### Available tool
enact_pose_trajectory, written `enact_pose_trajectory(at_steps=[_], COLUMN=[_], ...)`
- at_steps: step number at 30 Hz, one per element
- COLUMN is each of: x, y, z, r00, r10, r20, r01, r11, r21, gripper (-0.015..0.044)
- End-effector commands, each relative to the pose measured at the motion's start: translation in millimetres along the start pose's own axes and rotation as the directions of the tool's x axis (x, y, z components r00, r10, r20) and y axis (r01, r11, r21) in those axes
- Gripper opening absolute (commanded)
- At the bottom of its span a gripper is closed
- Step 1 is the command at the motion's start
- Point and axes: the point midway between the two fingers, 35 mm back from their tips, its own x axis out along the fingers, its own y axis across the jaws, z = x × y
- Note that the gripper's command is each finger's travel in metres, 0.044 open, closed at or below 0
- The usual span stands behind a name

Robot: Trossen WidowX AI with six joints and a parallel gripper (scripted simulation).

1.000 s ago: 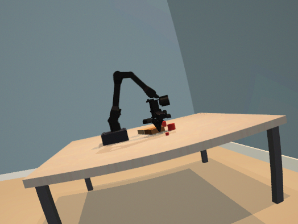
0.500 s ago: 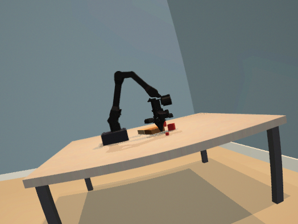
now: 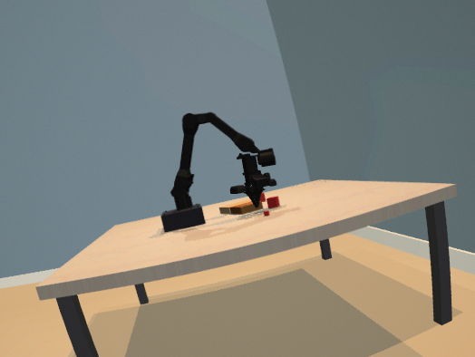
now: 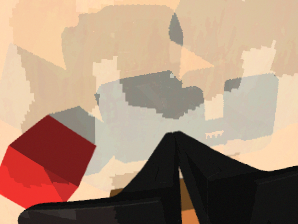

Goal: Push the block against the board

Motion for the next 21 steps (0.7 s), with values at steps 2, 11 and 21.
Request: enact_pose_trajectory(at_steps=[2, 11, 21], x=[-41.2, -40.3, -41.0], y=[4.6, 14.8, 36.7], z=[3.3, -3.2, -29.8], r00=[0.999, 0.999, 0.999], r10=[0.029, 0.037, 0.038], r20=[0.019, 0.027, 0.022], r01=[-0.029, -0.034, -0.024], r11=[1.000, 0.992, 0.895], r21=[-0.002, -0.119, -0.445], gripper=[0.0000, 0.0000, 0.0000])
